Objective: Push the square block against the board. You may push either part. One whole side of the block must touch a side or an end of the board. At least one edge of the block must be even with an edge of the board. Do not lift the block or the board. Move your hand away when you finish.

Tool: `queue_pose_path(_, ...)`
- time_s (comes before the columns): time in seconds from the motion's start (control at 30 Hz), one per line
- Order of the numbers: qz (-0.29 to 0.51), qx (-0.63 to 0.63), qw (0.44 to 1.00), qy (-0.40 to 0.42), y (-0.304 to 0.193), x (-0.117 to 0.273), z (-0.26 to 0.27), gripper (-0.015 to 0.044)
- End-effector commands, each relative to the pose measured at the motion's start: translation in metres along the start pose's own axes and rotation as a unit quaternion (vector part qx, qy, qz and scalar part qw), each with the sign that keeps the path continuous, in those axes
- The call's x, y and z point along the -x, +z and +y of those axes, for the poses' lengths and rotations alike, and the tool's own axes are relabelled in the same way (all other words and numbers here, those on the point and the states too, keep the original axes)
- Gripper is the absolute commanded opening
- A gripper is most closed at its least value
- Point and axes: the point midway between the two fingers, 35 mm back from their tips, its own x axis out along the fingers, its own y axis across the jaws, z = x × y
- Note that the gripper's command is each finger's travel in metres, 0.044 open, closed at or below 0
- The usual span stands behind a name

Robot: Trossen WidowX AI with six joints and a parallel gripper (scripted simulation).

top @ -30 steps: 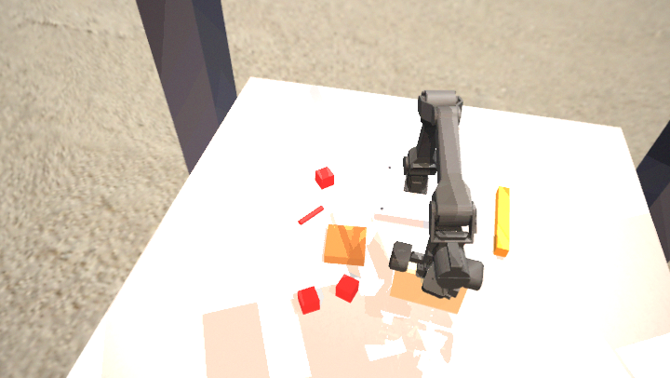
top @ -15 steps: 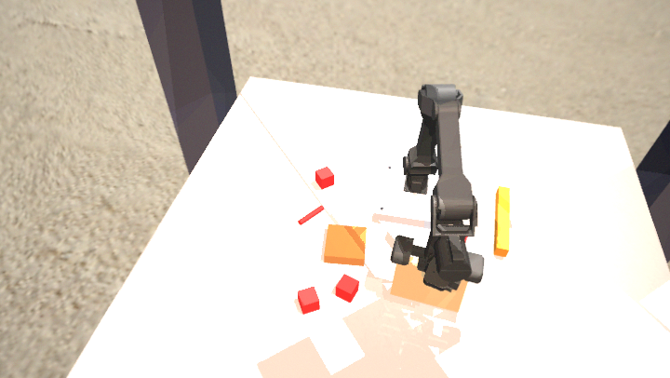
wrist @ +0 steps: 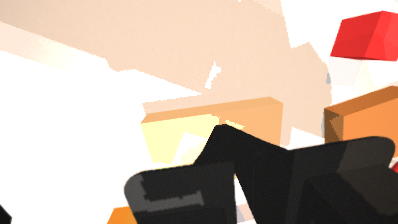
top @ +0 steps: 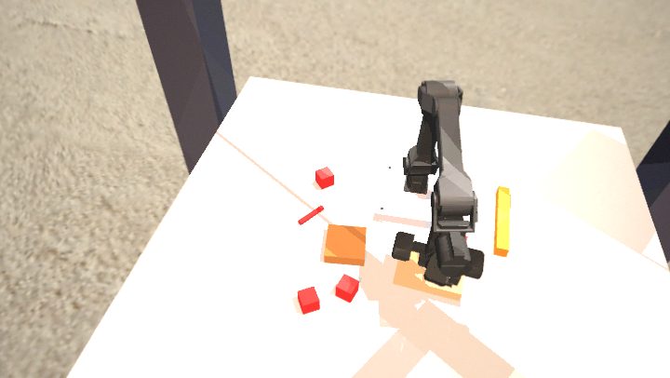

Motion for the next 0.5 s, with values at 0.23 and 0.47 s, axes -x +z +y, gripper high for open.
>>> queue_pose_path(0.23,0.001,-0.003,1.0,0.002,0.016,0.0,0.001,0.0)
queue_pose_path(0.47,0.0,-0.003,1.0,0.002,0.027,0.0,0.0,0.0)
